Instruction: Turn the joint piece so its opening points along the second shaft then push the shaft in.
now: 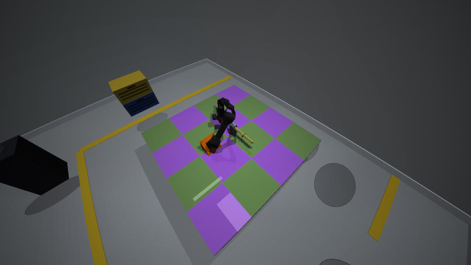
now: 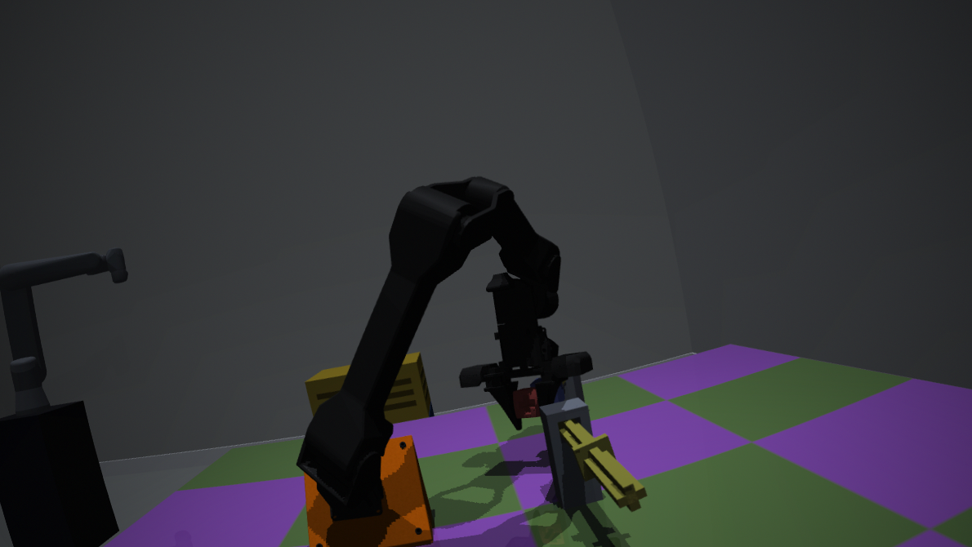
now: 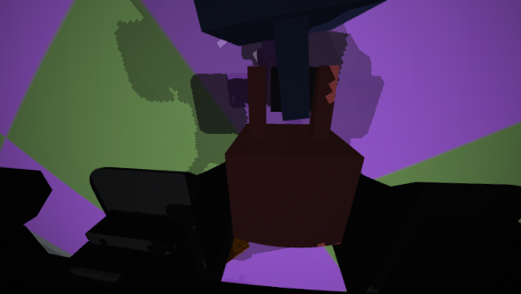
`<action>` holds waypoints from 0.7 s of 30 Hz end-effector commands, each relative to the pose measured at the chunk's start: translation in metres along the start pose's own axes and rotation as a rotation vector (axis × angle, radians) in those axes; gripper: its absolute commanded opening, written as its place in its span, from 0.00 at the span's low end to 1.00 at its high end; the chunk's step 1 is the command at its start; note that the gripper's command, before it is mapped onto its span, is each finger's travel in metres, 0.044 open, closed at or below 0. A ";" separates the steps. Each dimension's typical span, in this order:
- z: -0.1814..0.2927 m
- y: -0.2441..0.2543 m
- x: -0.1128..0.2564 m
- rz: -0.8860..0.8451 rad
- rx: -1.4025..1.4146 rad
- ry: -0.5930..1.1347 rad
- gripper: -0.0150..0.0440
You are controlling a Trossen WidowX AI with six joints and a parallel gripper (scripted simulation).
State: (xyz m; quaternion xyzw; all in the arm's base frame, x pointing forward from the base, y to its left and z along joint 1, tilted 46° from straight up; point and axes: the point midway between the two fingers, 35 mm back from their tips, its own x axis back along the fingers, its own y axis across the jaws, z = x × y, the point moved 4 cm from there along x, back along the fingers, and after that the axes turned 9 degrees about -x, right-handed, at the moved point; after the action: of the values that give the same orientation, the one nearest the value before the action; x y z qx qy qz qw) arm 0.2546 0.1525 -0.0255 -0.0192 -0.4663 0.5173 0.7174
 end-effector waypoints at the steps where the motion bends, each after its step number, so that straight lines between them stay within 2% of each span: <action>1: 0.000 -0.003 -0.001 0.003 0.072 -0.020 0.25; 21: -0.003 -0.017 -0.004 0.011 0.381 -0.086 0.25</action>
State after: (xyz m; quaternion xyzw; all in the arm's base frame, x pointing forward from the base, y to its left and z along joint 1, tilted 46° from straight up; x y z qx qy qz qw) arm 0.2670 0.1445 -0.0215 0.1117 -0.3998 0.5916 0.6912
